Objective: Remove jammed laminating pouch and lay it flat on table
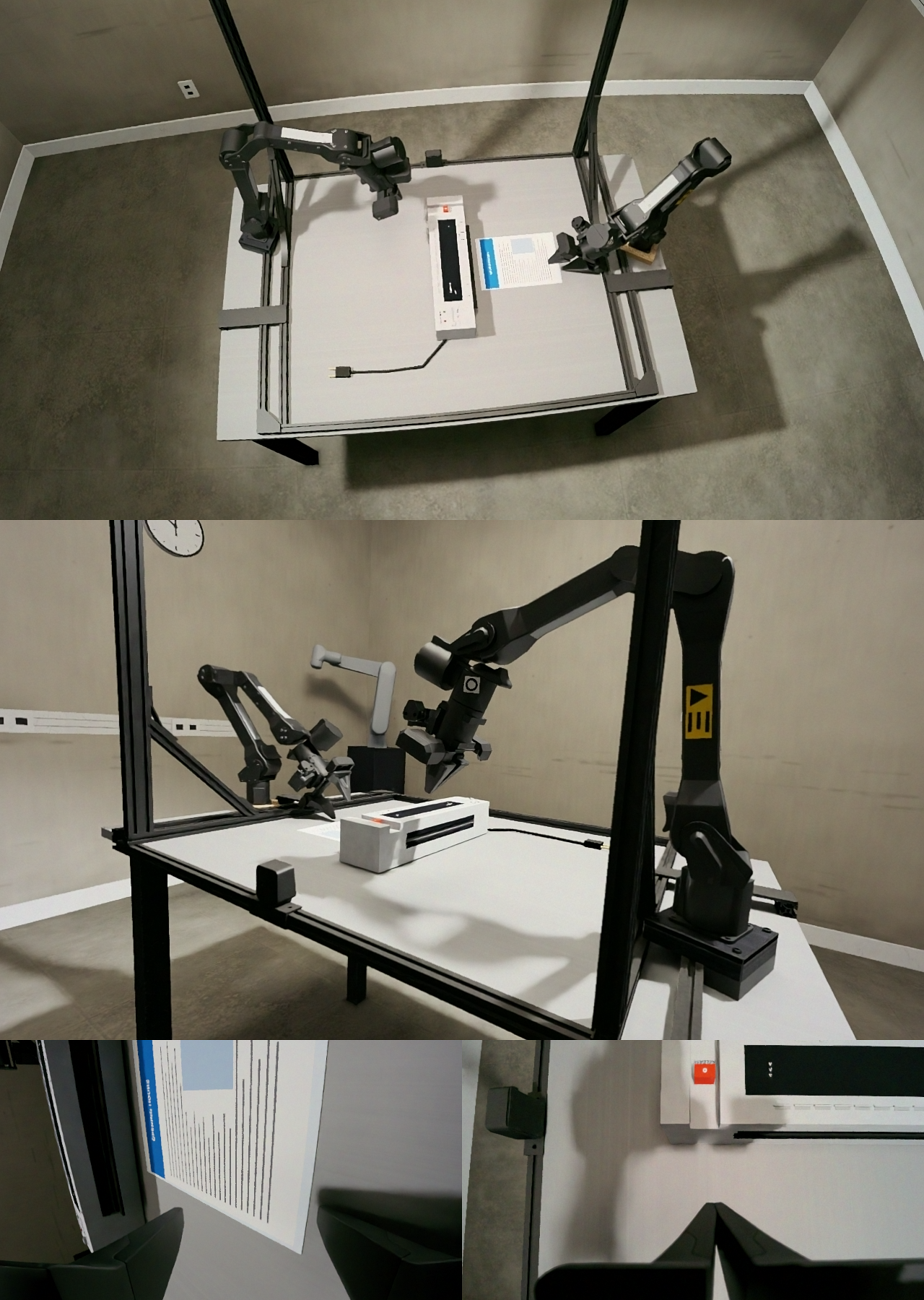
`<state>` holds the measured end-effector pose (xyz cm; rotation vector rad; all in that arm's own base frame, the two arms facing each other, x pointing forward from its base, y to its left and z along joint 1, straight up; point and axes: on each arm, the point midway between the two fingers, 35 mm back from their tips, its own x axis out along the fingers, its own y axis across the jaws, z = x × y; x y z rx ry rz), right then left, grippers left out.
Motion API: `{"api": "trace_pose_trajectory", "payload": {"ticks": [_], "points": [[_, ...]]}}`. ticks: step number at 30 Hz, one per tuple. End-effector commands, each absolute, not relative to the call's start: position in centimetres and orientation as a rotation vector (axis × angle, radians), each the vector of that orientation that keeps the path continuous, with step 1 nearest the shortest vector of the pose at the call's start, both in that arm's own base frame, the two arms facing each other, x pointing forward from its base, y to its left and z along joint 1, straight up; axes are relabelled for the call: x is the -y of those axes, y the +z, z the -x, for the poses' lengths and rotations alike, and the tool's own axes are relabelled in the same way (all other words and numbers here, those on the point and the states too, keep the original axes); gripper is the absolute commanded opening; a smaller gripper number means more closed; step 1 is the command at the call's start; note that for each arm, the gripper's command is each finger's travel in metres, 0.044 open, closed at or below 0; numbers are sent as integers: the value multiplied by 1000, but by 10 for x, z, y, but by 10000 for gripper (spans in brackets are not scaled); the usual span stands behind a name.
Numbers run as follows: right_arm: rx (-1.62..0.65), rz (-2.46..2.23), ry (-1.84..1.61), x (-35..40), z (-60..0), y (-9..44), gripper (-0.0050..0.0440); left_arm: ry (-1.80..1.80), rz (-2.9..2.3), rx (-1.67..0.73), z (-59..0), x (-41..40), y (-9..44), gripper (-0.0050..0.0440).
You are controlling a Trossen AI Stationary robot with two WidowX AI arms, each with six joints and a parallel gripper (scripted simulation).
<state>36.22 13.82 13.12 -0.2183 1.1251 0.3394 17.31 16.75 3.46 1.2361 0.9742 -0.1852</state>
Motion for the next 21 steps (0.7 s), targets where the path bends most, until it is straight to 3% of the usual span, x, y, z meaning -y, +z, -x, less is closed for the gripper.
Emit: {"api": "trace_pose_trajectory", "payload": {"ticks": [1,21], "points": [[-1095,213,341,-139,-364,142,-50,-177,-1253,-957,-170,-186,42,342],[-1095,213,341,-139,-364,142,-50,-181,-1251,-965,-143,-230,41,342]]}}
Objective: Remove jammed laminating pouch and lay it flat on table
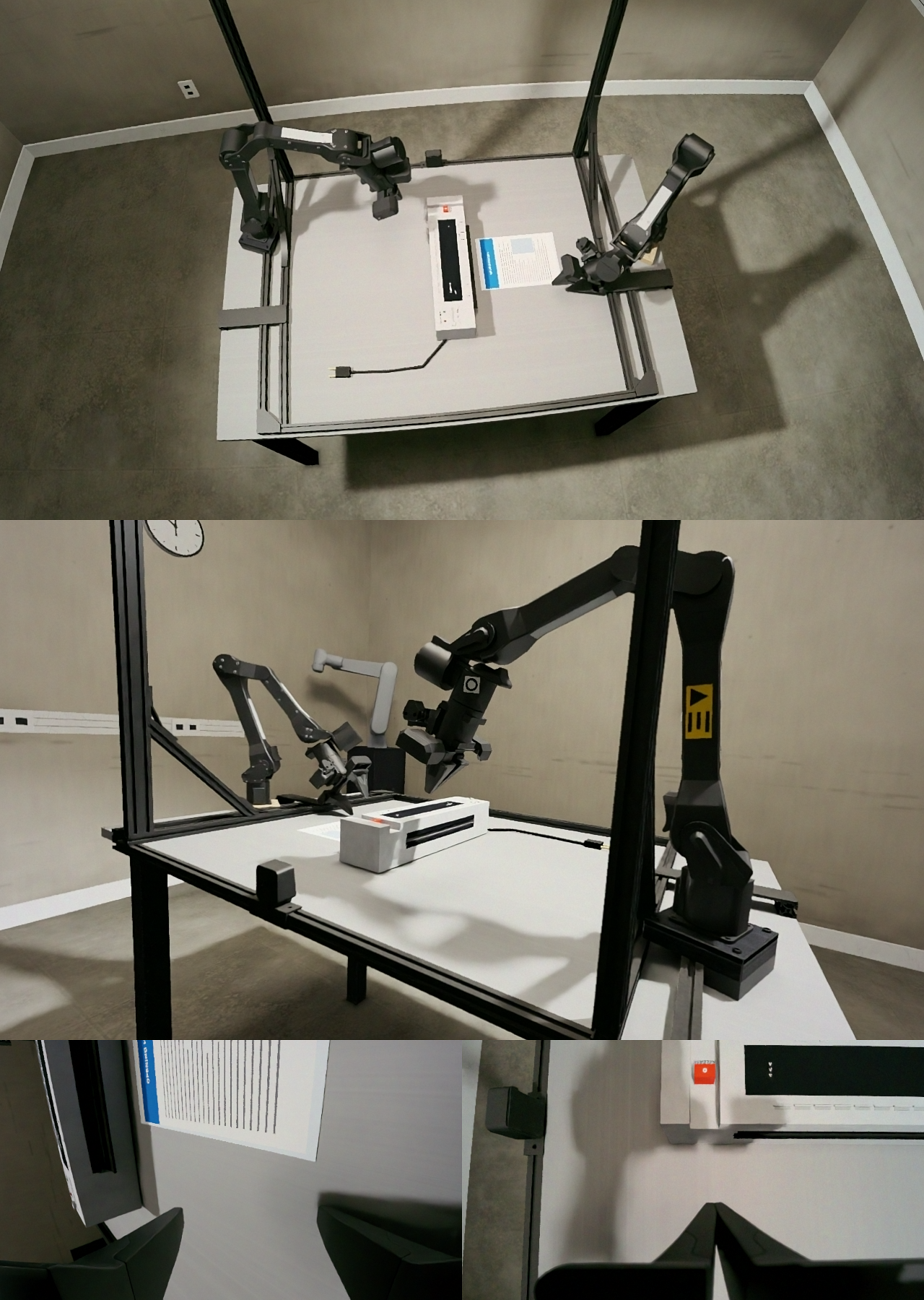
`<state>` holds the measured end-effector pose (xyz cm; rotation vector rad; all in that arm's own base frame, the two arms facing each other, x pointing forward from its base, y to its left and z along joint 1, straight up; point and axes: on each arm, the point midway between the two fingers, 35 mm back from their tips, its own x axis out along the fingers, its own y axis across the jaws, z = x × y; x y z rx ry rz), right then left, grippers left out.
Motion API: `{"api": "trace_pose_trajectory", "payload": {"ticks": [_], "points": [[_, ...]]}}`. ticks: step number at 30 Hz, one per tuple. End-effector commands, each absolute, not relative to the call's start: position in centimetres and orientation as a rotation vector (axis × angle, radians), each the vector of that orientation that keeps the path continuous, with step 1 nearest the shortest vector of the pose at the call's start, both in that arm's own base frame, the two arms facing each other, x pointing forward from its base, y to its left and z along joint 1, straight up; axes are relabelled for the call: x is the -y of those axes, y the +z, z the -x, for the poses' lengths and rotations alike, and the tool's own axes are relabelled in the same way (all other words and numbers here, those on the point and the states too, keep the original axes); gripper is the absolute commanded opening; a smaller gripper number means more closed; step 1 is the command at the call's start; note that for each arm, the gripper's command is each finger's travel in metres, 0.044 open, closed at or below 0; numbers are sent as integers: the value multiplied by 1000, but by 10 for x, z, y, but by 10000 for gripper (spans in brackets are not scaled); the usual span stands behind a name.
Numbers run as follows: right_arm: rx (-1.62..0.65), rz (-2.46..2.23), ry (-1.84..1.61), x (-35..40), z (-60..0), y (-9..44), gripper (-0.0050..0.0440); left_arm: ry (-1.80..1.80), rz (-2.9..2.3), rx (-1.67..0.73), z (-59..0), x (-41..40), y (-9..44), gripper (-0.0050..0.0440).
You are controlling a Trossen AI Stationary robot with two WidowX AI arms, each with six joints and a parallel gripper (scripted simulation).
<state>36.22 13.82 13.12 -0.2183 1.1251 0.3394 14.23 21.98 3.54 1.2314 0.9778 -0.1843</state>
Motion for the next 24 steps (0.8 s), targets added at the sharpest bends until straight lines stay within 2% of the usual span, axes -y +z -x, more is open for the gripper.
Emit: {"api": "trace_pose_trajectory", "payload": {"ticks": [1,17,24], "points": [[-1095,213,341,-139,-364,142,-50,-178,-1246,-973,-145,-219,40,342],[-1095,213,341,-139,-364,142,-50,-184,-1255,-966,-131,-250,42,342],[-1095,213,341,-139,-364,142,-50,-183,-1251,-971,-142,-249,66,342]]}}
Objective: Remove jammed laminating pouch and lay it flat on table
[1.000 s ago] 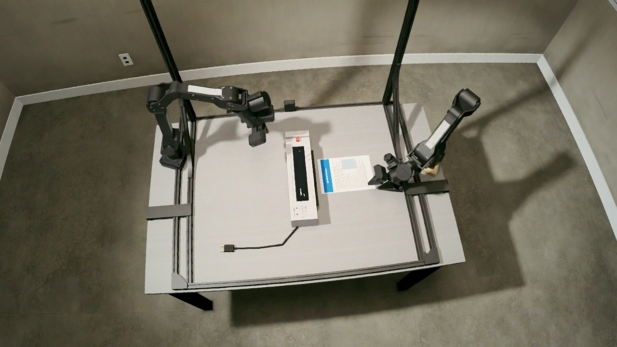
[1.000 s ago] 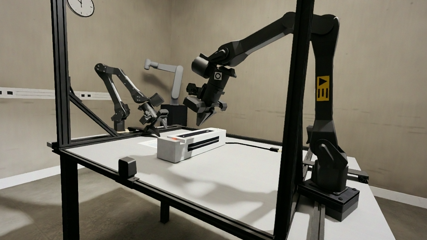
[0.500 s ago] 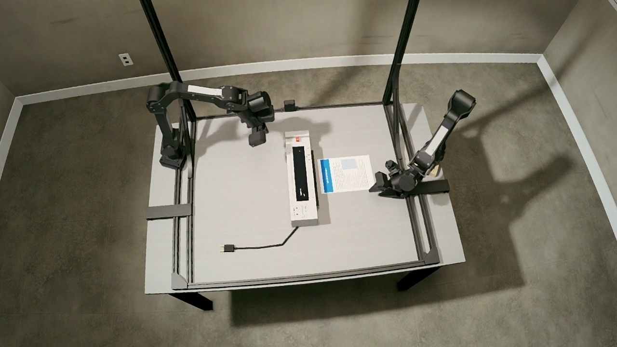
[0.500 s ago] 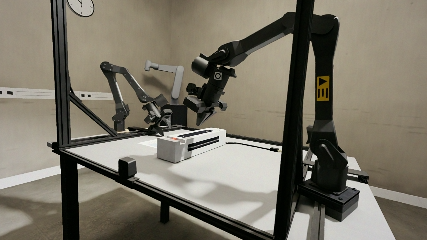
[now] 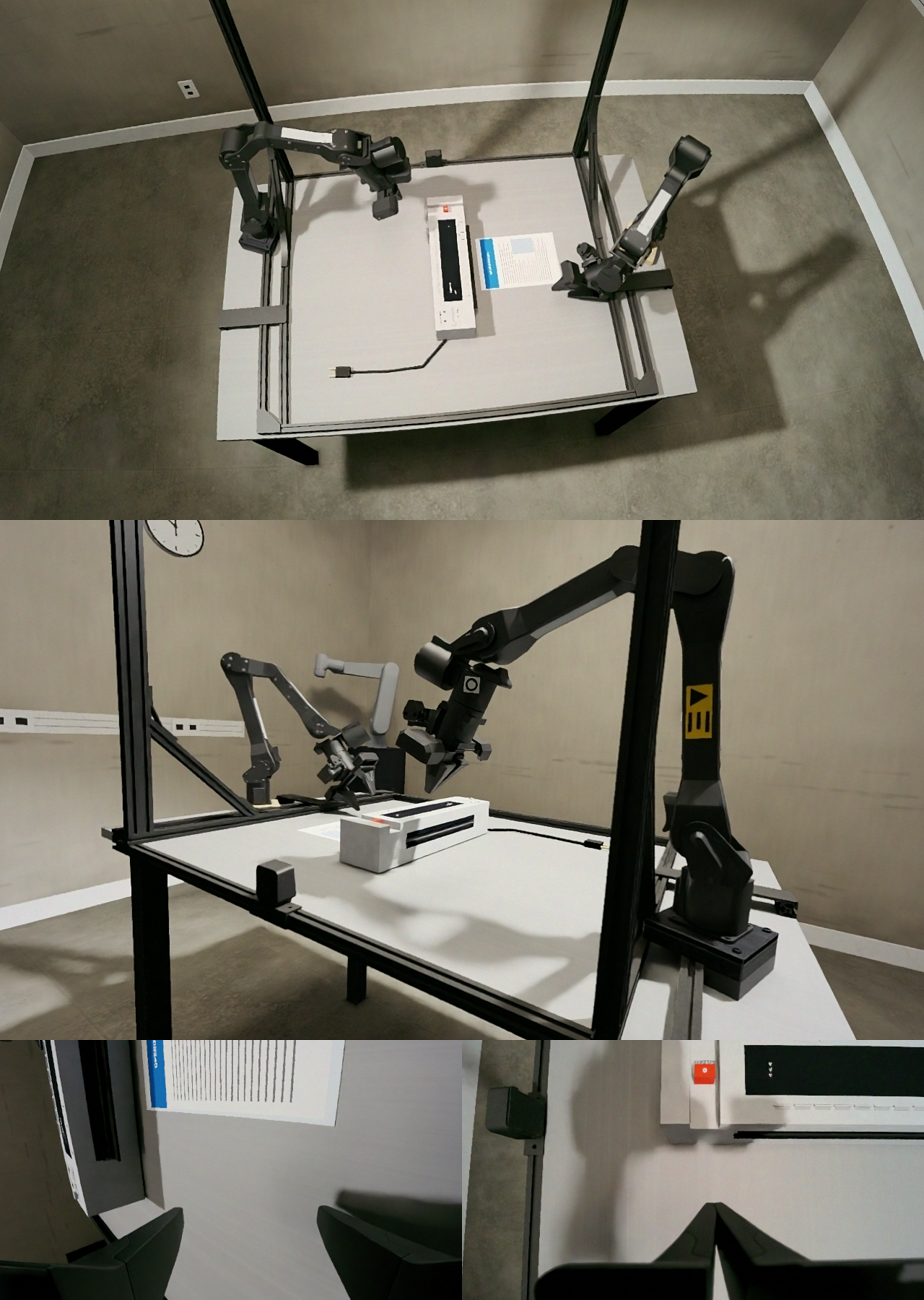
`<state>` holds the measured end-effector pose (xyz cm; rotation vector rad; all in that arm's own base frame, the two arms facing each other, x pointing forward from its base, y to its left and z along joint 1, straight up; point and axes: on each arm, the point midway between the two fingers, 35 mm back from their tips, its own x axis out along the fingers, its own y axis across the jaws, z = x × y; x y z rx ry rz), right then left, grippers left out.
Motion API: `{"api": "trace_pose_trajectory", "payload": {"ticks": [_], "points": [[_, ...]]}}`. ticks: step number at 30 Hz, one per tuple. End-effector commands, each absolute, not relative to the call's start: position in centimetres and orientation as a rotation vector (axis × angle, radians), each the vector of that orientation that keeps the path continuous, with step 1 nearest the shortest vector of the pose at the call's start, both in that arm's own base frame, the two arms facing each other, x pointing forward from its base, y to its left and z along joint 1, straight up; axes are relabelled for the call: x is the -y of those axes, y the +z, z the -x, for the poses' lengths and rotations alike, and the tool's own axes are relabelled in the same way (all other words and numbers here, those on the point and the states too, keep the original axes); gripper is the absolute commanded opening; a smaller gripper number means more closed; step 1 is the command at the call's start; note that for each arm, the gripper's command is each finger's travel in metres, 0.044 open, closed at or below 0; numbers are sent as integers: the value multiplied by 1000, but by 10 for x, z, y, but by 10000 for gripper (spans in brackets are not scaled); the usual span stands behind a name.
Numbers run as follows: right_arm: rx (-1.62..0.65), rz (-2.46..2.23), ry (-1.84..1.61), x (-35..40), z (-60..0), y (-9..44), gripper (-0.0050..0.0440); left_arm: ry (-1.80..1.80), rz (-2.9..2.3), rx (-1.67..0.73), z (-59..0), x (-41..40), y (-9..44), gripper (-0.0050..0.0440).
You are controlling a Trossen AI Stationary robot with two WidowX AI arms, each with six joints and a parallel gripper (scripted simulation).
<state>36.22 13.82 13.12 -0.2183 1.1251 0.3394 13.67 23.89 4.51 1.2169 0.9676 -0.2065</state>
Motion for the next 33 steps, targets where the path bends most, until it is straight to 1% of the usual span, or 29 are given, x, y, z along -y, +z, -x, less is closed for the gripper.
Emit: {"api": "trace_pose_trajectory", "payload": {"ticks": [1,8,10,11,25,27,28,33], "points": [[-1095,213,341,-139,-364,142,-50,-183,-1251,-971,-143,-250,70,342],[-1095,213,341,-139,-364,142,-50,-184,-1253,-970,-152,-256,95,342],[-1095,213,341,-139,-364,142,-50,-184,-1253,-970,-152,-256,95,342],[-1095,213,341,-139,-364,142,-50,-191,-1241,-967,-149,-252,84,342],[-1095,213,341,-139,-364,142,-50,-186,-1251,-967,-166,-267,135,342],[-1095,213,341,-139,-364,142,-50,-186,-1251,-967,-166,-267,135,342],[-1095,213,341,-139,-364,142,-50,-195,-1238,-965,-162,-263,123,342],[-1095,213,341,-139,-364,142,-50,-190,-1245,-966,-168,-268,141,342]]}}
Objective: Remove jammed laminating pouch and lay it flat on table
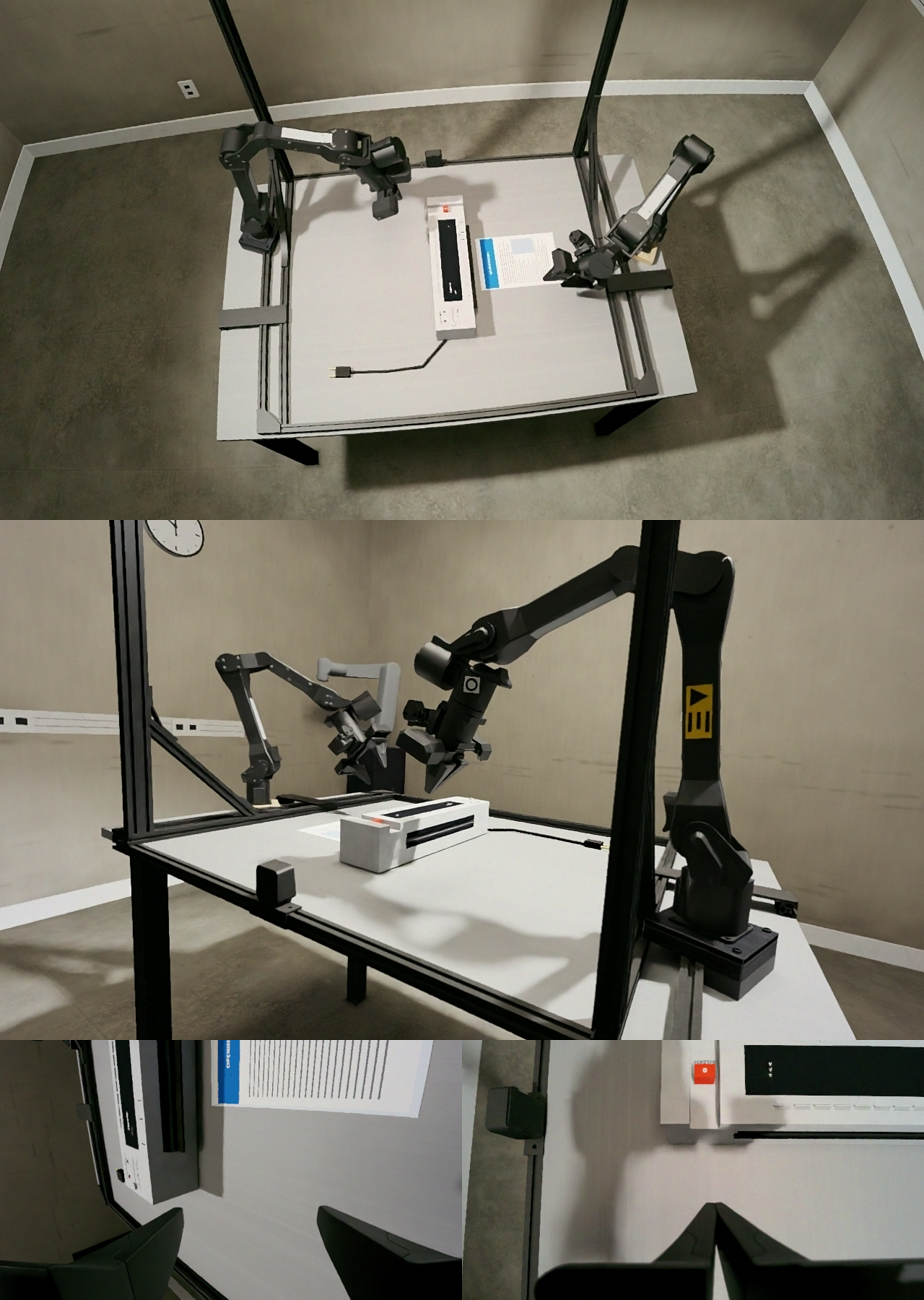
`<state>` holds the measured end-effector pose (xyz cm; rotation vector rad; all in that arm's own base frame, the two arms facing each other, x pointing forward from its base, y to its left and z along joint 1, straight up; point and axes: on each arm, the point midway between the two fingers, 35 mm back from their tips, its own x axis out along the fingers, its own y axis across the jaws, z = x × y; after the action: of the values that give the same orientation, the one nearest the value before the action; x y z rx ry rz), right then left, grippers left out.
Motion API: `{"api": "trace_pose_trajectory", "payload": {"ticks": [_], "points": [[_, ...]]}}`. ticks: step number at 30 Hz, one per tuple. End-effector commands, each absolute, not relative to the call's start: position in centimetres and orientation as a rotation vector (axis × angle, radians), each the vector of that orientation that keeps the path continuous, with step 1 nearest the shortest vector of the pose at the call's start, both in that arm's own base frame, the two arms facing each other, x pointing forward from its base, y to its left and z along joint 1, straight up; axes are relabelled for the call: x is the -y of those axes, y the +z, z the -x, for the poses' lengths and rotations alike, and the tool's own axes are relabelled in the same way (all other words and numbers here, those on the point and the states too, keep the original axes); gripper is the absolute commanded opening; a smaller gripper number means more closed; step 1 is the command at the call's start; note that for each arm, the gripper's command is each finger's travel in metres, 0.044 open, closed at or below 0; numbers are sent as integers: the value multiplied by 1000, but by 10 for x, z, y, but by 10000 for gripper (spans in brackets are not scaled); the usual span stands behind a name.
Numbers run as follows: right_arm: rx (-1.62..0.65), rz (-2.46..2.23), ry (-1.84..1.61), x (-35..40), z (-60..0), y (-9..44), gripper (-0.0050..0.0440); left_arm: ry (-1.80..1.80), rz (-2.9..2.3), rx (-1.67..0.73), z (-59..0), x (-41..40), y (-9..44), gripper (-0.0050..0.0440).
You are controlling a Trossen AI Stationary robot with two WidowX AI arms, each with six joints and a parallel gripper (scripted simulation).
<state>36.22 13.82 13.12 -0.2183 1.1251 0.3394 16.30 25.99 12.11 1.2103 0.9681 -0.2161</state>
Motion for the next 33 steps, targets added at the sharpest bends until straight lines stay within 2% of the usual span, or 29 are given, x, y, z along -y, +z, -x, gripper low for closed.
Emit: {"api": "trace_pose_trajectory", "payload": {"ticks": [1,9,33], "points": [[-1095,213,341,-139,-364,142,-50,-189,-1247,-966,-169,-269,144,342],[-1095,213,341,-139,-364,142,-50,-182,-1259,-966,-178,-277,173,342],[-1095,213,341,-139,-364,142,-50,-182,-1257,-963,-175,-273,164,342]]}}
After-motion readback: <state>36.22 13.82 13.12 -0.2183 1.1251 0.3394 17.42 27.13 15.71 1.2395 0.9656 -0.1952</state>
